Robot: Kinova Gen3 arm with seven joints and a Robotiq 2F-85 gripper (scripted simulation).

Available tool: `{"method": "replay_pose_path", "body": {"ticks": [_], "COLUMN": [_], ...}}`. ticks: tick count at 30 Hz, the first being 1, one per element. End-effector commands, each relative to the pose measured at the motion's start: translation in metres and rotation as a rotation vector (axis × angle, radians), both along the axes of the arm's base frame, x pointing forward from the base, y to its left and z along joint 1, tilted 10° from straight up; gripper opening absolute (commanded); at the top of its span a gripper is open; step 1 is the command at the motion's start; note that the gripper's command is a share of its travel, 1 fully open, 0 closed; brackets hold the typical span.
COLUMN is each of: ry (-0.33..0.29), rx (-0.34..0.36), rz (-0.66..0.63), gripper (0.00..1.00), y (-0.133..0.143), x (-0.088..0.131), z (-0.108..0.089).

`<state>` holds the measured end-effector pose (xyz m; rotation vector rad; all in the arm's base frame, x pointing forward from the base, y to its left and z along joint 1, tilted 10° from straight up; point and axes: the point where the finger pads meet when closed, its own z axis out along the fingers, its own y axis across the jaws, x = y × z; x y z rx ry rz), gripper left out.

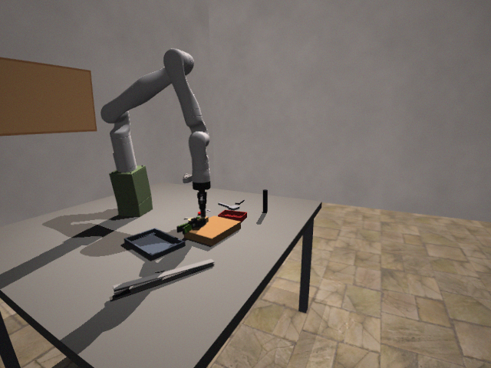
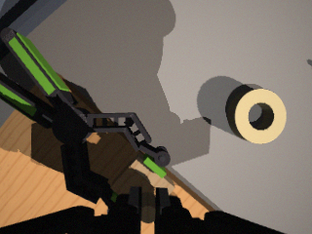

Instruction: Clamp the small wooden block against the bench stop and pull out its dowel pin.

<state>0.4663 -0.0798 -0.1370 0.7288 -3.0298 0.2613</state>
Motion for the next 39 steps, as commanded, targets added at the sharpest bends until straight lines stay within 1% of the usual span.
{"method": "replay_pose_path", "body": {"ticks": [1, 24, 39], "ry": [0.0, -0.021, -0.039], "rx": [0.0, 0.003, 0.006], "rz": [0.018, -0.108, -0.215], "gripper": [0.1, 0.1, 0.1], "y": [0.0003, 0.0003, 0.0004], "x": [0.0012, 0.0012, 0.0012], "z": [0.0016, 0.0019, 0.0021]}}
